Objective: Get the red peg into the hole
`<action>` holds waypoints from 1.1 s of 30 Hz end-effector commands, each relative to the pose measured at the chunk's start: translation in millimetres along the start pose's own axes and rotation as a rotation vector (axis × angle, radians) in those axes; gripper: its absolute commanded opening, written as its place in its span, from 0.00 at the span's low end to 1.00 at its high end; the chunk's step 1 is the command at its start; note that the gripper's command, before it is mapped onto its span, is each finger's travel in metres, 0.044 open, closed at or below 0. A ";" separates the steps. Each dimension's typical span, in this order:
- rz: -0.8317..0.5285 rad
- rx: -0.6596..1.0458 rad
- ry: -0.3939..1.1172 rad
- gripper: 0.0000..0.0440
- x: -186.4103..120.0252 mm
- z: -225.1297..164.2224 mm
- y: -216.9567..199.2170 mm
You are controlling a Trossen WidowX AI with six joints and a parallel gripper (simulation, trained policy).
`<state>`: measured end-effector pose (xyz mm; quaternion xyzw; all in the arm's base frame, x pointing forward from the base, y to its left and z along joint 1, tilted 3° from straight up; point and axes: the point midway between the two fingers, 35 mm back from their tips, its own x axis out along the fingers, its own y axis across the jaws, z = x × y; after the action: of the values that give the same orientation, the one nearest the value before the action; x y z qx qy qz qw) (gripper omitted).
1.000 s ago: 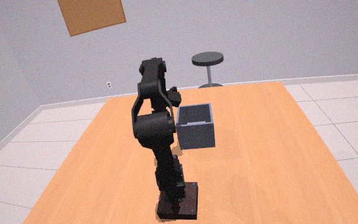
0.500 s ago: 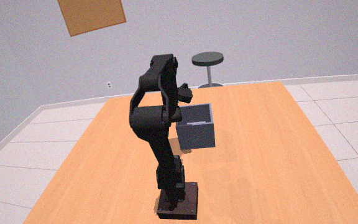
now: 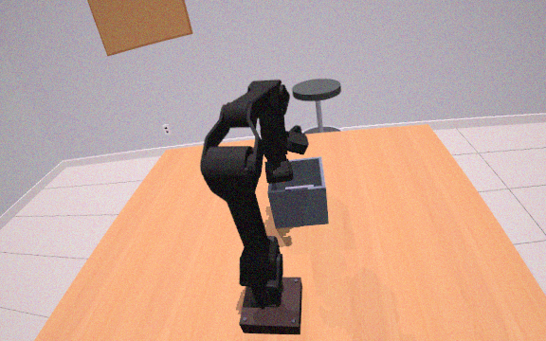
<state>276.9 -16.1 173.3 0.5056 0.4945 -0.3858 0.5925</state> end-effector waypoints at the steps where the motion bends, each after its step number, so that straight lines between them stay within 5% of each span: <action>1: -0.012 -0.001 0.007 0.00 5.2 8.9 3.4; 33: -0.056 -0.069 0.064 0.00 81.4 45.4 22.0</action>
<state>320.8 -53.5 107.5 0.4867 0.5321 -0.3746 0.5828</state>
